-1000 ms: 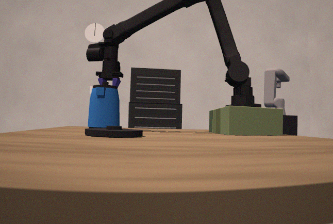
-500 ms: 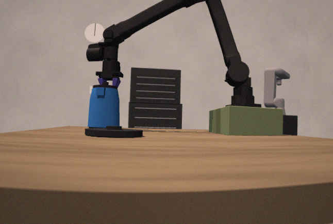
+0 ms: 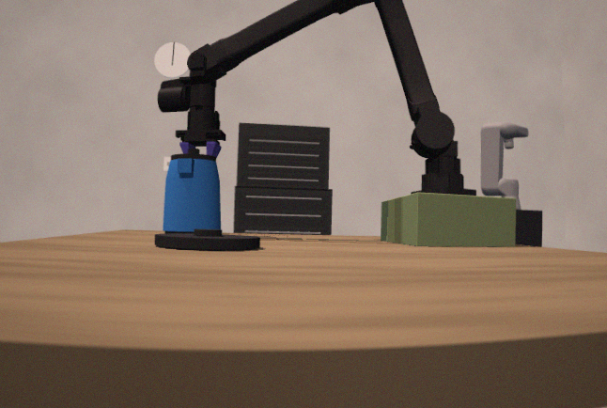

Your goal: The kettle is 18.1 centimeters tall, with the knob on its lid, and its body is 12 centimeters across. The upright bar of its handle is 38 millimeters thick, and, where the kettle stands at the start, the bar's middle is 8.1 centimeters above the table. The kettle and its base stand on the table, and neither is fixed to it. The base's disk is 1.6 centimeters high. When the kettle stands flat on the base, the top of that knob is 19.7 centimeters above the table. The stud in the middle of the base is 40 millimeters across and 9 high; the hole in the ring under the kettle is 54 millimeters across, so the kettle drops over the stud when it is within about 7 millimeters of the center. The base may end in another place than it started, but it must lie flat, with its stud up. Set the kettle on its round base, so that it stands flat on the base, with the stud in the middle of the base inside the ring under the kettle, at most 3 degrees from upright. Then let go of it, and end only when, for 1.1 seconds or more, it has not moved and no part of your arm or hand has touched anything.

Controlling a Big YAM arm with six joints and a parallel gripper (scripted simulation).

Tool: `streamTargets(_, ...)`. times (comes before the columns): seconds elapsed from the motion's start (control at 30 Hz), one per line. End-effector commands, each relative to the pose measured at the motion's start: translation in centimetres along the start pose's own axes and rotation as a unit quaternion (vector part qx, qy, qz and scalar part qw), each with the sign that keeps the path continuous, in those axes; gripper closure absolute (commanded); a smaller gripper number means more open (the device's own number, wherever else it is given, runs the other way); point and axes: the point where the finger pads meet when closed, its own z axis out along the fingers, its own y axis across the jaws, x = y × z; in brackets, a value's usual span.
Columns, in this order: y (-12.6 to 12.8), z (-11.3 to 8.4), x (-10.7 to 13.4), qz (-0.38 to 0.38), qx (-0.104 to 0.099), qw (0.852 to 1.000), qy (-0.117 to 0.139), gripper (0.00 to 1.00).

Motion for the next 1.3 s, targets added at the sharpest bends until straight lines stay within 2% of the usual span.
streamTargets(0.0,2.5,-5.1,-0.5,0.003,-0.047,0.999,-0.007,1.00)
streamTargets(0.67,2.4,-8.0,0.1,0.001,-0.048,0.999,-0.006,1.00)
streamTargets(1.27,2.5,-8.3,-0.1,0.003,-0.052,0.999,-0.006,1.00)
